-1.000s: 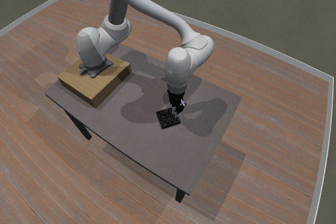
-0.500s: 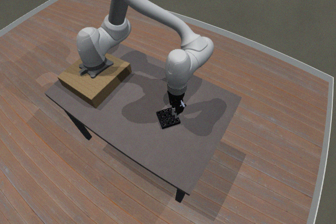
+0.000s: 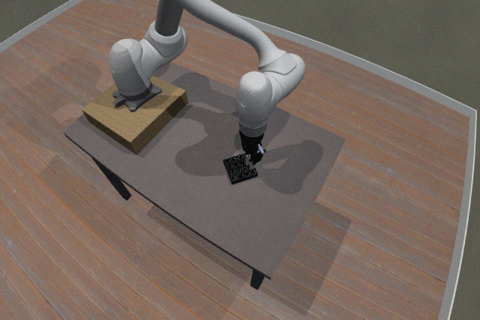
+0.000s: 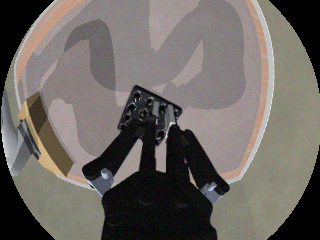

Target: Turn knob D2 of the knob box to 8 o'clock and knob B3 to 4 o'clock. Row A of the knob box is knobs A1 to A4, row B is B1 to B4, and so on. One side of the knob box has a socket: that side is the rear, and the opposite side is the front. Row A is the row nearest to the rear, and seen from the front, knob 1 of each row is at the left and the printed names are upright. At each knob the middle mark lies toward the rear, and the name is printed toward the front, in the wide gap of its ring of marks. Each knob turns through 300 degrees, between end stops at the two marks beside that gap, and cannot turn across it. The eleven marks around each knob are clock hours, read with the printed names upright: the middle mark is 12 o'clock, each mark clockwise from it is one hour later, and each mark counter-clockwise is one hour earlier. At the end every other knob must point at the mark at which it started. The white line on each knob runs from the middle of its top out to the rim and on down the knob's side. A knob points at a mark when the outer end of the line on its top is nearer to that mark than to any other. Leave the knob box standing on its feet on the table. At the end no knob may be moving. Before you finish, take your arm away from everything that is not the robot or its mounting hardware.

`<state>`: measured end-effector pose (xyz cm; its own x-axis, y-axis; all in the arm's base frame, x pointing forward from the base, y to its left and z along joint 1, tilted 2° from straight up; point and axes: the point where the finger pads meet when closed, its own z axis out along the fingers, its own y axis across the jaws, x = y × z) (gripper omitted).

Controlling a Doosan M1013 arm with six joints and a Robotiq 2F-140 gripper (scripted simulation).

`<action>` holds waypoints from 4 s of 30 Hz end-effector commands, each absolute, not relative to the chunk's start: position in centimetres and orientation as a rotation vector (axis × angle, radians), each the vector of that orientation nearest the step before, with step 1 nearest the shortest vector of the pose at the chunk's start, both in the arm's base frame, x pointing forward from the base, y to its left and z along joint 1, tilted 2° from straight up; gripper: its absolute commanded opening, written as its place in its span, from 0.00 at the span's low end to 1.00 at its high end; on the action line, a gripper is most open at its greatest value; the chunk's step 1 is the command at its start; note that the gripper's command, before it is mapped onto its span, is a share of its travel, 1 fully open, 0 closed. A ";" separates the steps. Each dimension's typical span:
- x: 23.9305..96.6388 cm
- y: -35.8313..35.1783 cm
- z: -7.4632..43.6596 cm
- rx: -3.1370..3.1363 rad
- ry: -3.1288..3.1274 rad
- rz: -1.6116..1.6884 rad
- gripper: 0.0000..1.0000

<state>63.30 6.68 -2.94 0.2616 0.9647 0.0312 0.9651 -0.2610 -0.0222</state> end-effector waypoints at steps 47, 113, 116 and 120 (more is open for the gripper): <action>63.3 6.7 -2.9 -2.466 -1.887 -0.018 0.05; 63.3 6.7 -2.9 -1.563 -2.691 -0.038 0.05; 63.3 6.7 -2.9 -1.474 -2.741 -0.040 0.05; 63.3 6.7 -2.9 -1.420 -2.770 -0.041 0.05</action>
<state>63.30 6.69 -2.94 -0.5572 0.8297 0.0321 0.8303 0.5573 0.0061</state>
